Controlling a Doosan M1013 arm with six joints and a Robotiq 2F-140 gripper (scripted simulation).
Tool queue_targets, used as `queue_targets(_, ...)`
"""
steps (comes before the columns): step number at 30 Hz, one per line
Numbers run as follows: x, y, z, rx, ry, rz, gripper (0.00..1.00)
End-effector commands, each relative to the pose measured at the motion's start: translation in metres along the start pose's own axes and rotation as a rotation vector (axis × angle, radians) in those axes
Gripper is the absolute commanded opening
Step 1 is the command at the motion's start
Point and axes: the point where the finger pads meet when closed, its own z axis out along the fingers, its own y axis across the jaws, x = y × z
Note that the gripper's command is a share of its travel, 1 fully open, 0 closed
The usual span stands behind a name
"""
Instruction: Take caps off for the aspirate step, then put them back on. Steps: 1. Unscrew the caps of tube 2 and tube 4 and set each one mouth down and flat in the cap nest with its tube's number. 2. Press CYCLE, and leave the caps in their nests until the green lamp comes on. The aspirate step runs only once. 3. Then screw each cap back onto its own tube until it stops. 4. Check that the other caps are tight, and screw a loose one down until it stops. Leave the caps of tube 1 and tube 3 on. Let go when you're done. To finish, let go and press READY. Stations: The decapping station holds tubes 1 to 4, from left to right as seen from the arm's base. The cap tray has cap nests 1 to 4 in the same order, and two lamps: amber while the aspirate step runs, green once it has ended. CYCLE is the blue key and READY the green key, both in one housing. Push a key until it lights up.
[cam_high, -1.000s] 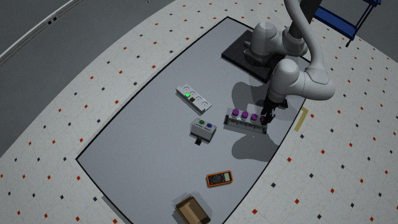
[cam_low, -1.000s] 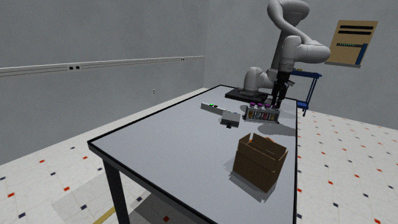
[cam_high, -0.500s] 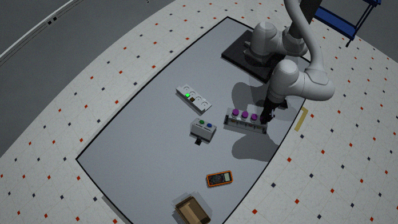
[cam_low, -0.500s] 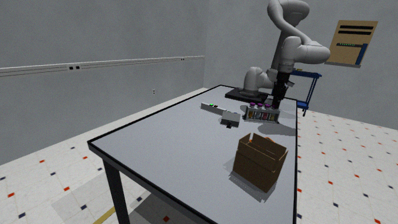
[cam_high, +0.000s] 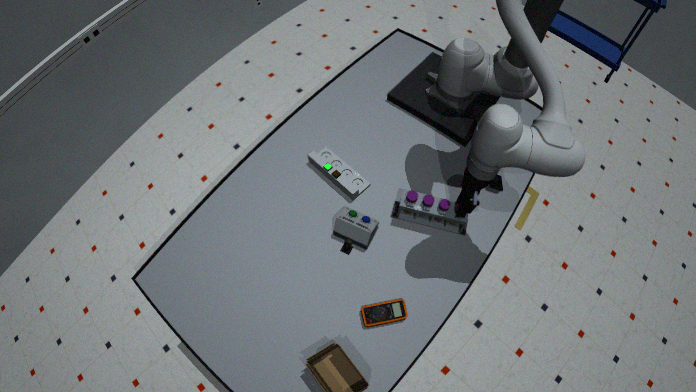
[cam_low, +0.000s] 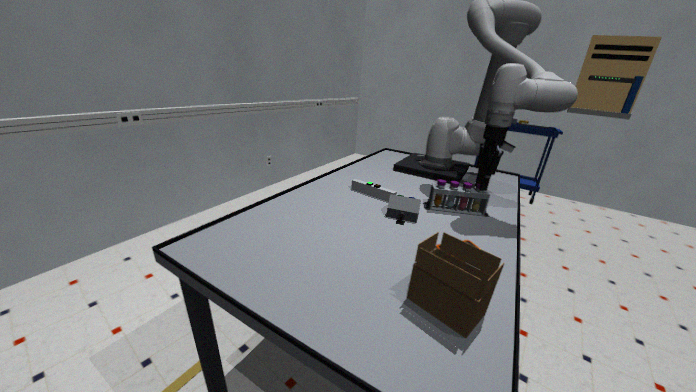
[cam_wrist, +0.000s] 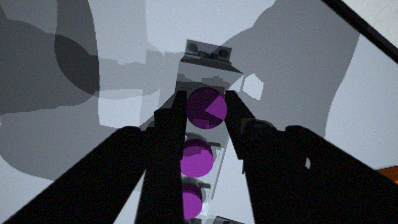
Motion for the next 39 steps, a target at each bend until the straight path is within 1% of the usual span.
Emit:
queue_targets(1, 0.0001, 0.0005, -0.0006, -0.001, -0.001, 0.06, 0.3)
queue_targets(2, 0.0001, 0.0005, -0.0006, -0.001, -0.001, 0.06, 0.3)
queue_targets(17, 0.0001, 0.0005, -0.0005, -0.001, -0.001, 0.36, 0.3)
queue_targets(19, 0.0001, 0.0005, -0.0005, -0.001, -0.001, 0.36, 0.3)
queue_targets(23, 0.0001, 0.0005, -0.0004, -0.001, -0.001, 0.429, 0.3)
queue_targets(24, 0.0001, 0.0005, -0.0004, -0.001, -0.001, 0.429, 0.3)
queue_targets(25, 0.0001, 0.0005, -0.0006, -0.001, -0.001, 0.429, 0.41)
queue_targets(37, 0.0001, 0.0005, -0.0006, -0.002, -0.001, 0.428, 0.41)
queue_targets(39, 0.0001, 0.0005, -0.0016, -0.001, -0.001, 0.262, 0.41)
